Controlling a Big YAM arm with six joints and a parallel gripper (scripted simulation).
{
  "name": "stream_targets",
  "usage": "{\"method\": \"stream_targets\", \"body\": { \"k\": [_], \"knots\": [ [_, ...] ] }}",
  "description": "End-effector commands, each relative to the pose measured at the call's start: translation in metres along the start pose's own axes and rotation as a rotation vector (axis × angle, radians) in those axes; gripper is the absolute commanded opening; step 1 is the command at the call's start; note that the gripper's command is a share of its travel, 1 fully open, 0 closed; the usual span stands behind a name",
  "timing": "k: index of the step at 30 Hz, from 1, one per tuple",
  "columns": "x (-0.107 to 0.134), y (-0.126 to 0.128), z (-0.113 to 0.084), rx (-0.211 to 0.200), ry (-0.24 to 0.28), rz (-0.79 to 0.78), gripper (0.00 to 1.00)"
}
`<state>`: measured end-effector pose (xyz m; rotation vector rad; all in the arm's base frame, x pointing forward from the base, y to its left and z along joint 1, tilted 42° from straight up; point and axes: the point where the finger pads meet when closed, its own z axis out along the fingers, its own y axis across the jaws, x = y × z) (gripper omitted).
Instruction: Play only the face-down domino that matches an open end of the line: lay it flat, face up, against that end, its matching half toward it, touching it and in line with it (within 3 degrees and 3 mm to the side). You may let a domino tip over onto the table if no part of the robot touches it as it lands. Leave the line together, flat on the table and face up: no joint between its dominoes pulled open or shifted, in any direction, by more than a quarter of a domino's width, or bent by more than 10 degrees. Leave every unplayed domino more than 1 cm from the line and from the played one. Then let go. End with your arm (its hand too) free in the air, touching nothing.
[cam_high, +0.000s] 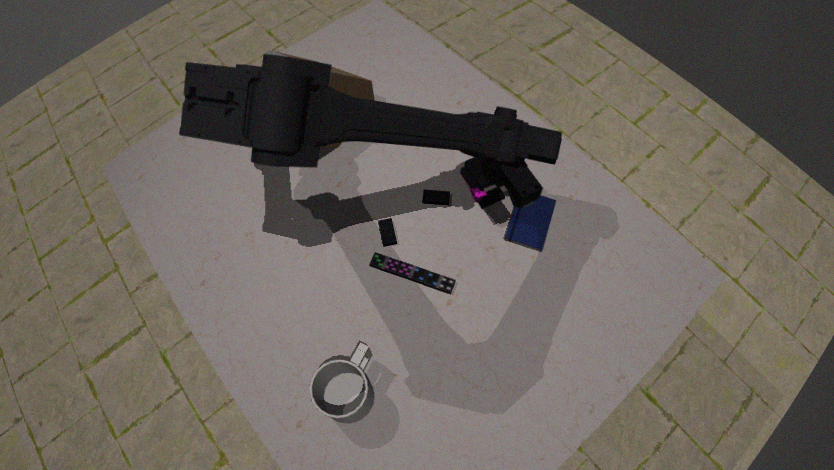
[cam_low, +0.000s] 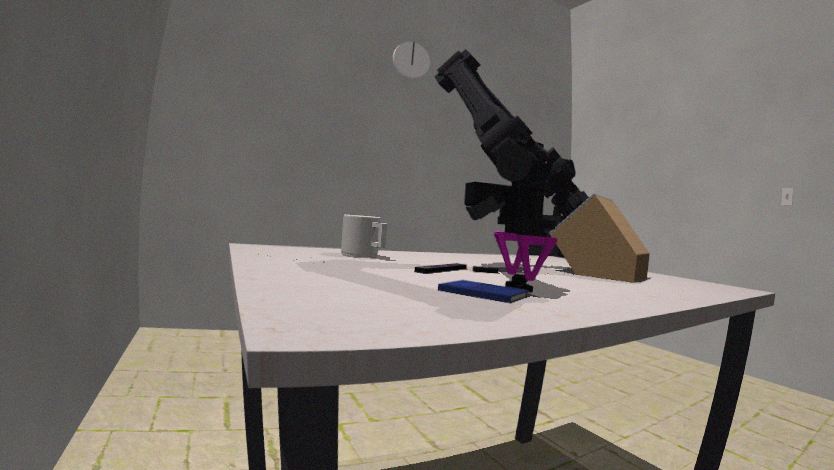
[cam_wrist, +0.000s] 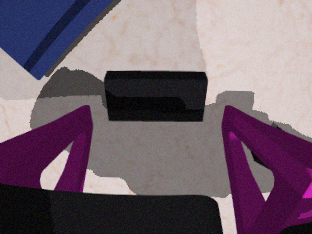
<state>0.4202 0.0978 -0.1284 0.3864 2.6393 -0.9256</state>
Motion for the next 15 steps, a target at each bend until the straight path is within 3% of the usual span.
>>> {"method": "stream_targets", "body": {
  "k": [1, 15],
  "knots": [
    [-0.0085, 0.0016, -0.0014, -0.011, -0.012, 0.03, 0.73],
    [-0.0096, 0.0021, -0.002, -0.012, -0.013, 0.033, 0.73]
  ]
}}
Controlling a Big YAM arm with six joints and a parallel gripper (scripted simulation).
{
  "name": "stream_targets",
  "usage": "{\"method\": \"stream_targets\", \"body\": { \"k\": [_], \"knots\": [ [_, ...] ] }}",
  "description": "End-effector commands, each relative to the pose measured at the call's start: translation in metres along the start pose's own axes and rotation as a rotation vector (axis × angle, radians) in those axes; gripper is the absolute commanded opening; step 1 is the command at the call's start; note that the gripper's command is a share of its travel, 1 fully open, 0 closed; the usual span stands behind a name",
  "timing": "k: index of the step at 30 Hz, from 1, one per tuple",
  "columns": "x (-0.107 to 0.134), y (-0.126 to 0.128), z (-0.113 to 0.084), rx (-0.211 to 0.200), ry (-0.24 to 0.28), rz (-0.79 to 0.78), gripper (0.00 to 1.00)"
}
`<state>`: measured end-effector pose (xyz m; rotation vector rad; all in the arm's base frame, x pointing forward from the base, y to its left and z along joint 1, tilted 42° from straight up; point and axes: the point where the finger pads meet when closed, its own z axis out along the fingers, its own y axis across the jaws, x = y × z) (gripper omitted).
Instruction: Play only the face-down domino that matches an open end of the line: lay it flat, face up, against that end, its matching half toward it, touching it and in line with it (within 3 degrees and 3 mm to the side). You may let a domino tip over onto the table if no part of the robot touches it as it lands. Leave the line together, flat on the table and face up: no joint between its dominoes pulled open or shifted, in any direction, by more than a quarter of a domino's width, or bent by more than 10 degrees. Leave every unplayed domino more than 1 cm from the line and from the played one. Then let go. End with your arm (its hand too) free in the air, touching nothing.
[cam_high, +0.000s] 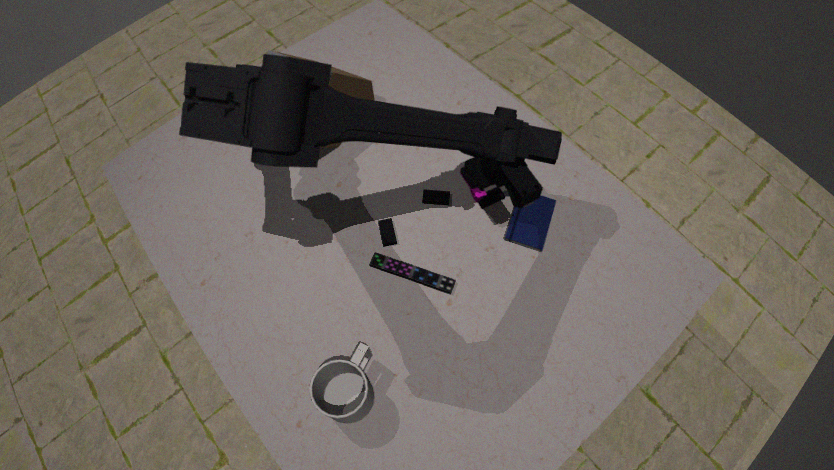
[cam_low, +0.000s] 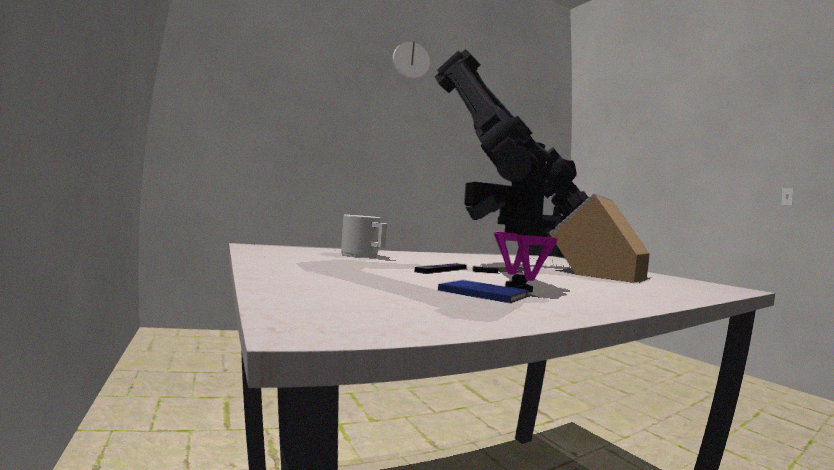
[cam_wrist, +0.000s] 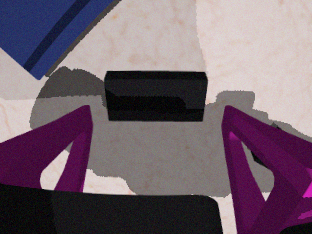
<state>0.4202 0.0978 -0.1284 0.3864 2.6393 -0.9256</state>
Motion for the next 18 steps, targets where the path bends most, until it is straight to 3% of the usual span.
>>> {"method": "stream_targets", "body": {
  "k": [1, 18],
  "knots": [
    [-0.0096, 0.0021, -0.002, -0.012, -0.013, 0.033, 0.73],
    [-0.0106, 0.0026, -0.0026, -0.013, -0.014, 0.037, 0.73]
  ]
}}
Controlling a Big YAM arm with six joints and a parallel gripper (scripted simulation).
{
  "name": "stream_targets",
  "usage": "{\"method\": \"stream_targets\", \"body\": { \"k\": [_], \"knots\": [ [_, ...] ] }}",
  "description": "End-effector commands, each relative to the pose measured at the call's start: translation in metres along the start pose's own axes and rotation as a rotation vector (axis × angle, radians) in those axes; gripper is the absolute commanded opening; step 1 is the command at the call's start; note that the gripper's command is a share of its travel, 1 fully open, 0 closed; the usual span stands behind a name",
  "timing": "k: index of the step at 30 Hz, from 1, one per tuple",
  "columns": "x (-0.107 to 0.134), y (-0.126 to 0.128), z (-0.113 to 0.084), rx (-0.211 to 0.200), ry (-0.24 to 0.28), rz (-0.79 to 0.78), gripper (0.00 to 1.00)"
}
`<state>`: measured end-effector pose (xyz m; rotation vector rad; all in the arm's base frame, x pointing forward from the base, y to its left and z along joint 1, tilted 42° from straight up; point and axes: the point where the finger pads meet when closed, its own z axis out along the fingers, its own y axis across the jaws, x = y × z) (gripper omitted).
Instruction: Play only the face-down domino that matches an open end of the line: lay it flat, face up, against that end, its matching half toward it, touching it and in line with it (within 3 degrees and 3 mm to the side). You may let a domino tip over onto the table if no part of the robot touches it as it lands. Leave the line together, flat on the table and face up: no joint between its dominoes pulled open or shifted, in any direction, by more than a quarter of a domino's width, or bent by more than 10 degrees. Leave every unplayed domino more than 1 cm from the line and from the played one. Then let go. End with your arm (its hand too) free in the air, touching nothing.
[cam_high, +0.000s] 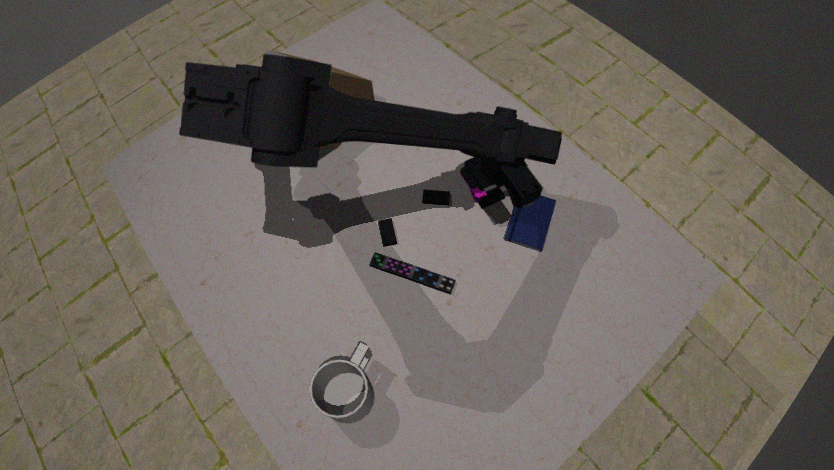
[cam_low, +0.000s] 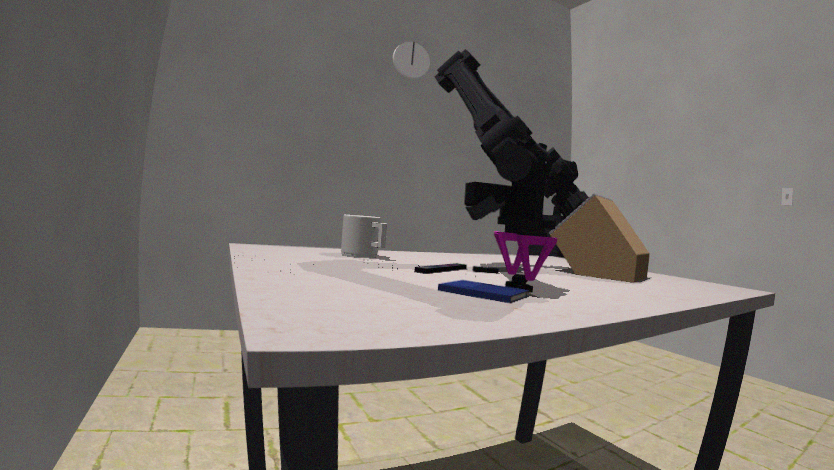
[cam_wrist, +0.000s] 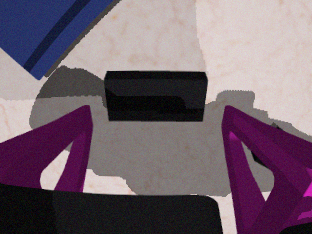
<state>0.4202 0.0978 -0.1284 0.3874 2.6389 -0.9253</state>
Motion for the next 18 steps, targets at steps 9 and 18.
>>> {"method": "stream_targets", "body": {
  "k": [9, 18],
  "knots": [
    [-0.0078, 0.0026, -0.0032, -0.011, -0.011, 0.024, 0.73],
    [-0.0117, 0.003, -0.0031, -0.014, -0.015, 0.039, 0.73]
  ]
}}
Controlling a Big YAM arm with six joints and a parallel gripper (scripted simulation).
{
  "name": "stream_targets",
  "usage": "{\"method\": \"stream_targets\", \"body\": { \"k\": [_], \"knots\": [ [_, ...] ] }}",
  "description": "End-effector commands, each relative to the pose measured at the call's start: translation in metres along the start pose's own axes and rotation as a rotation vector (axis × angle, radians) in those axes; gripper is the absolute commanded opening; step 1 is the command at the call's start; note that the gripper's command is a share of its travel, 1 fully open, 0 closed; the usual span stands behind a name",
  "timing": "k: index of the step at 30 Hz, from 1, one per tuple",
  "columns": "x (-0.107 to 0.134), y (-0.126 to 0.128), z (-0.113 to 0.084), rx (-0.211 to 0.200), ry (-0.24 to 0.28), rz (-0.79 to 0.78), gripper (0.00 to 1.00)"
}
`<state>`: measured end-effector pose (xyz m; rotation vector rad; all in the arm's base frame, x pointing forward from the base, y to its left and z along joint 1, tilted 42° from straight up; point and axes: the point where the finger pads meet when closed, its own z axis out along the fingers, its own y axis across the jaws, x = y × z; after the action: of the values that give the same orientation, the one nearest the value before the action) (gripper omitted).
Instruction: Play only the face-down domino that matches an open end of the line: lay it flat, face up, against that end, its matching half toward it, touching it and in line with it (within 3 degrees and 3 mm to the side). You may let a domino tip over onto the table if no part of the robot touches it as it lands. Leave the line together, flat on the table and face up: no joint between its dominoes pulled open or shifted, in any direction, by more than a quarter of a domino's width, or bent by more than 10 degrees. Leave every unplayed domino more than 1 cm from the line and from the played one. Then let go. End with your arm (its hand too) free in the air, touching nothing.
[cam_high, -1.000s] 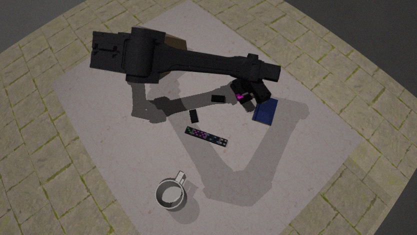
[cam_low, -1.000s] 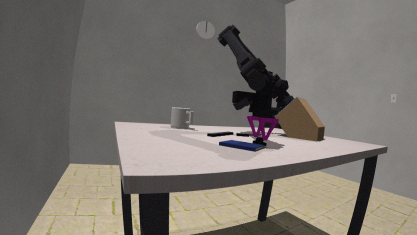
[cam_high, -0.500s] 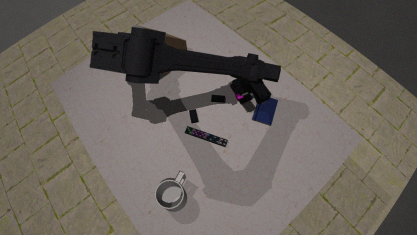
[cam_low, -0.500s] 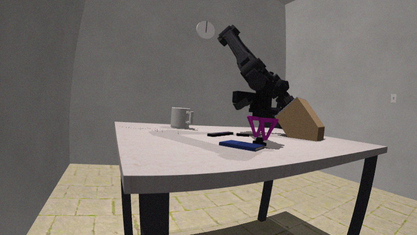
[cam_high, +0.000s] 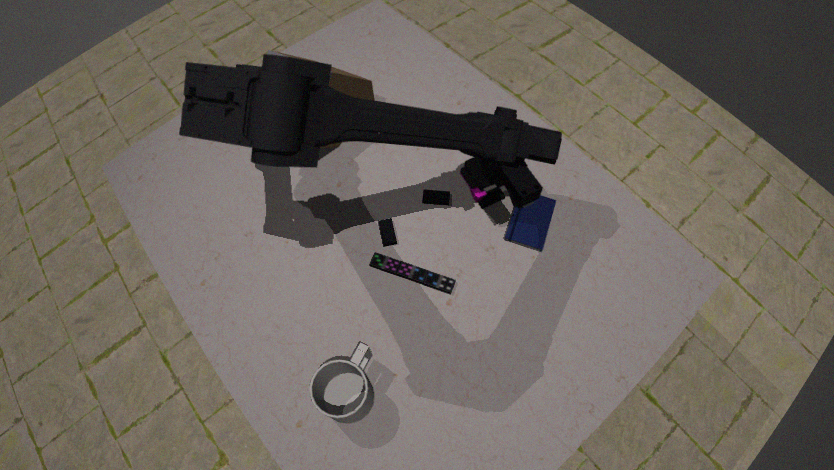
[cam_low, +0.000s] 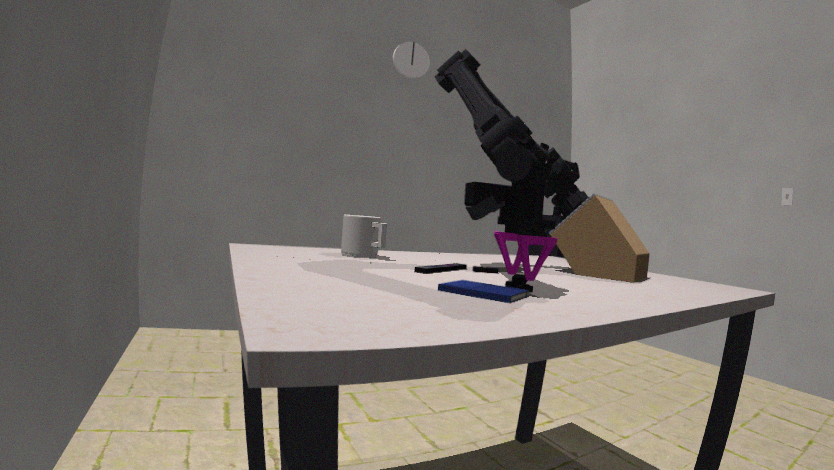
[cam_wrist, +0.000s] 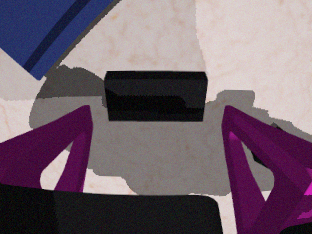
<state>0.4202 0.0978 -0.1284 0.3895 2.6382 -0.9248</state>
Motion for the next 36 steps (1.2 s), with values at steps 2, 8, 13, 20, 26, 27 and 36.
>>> {"method": "stream_targets", "body": {
  "k": [2, 8, 13, 20, 26, 27, 36],
  "knots": [
    [-0.012, 0.003, -0.003, -0.014, -0.015, 0.037, 0.73],
    [-0.008, 0.003, -0.004, -0.012, -0.012, 0.024, 0.73],
    [-0.013, 0.004, -0.004, -0.015, -0.016, 0.039, 0.73],
    [-0.003, 0.002, -0.003, -0.007, -0.007, 0.006, 0.73],
    [-0.01, 0.003, -0.004, -0.013, -0.013, 0.029, 0.73],
    [-0.011, 0.004, -0.004, -0.014, -0.014, 0.033, 0.73],
    [-0.014, 0.004, -0.004, -0.016, -0.016, 0.041, 0.73]
  ]
}}
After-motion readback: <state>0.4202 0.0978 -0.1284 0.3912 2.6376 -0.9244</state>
